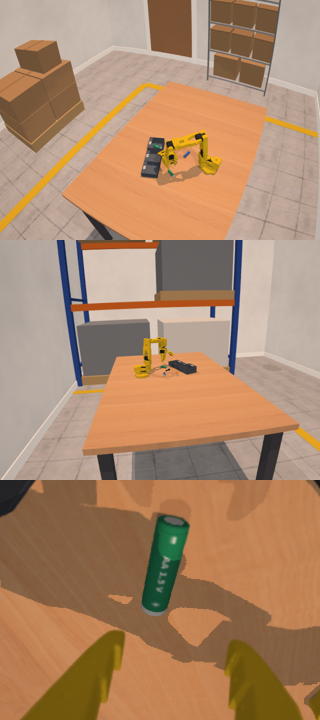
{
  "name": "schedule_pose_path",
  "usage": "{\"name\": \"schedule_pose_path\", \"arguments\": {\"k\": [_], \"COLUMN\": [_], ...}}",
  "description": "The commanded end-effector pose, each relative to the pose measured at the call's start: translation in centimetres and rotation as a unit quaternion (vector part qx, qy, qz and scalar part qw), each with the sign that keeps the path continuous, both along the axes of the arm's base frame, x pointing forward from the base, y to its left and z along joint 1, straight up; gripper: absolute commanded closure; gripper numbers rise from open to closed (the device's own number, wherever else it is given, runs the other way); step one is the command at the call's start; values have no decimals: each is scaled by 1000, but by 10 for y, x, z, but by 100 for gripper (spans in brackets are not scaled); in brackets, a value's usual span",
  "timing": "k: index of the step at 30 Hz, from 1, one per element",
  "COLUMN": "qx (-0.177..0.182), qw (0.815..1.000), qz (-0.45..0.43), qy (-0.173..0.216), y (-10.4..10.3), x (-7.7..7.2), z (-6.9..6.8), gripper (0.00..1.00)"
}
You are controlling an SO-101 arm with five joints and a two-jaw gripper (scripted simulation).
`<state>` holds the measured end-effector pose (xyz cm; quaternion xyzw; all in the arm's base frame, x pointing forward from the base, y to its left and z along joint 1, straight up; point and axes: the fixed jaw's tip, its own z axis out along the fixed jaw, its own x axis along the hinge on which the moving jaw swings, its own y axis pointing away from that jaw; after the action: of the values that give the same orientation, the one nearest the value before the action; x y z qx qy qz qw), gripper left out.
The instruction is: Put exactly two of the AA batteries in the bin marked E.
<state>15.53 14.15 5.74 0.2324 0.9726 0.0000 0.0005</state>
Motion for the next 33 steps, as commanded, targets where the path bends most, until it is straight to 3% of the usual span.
{"name": "schedule_pose_path", "arguments": {"k": [1, 11, 26, 33], "qx": [18, 18, 18, 18], "qw": [1000, 1000, 1000, 1000], "qz": [1, 1, 1, 1], "qy": [-19, -19, -19, -19], "y": [4, 5, 6, 6], "x": [2, 3, 4, 3], "z": [7, -2, -31, -38], "gripper": [79, 79, 79, 79]}}
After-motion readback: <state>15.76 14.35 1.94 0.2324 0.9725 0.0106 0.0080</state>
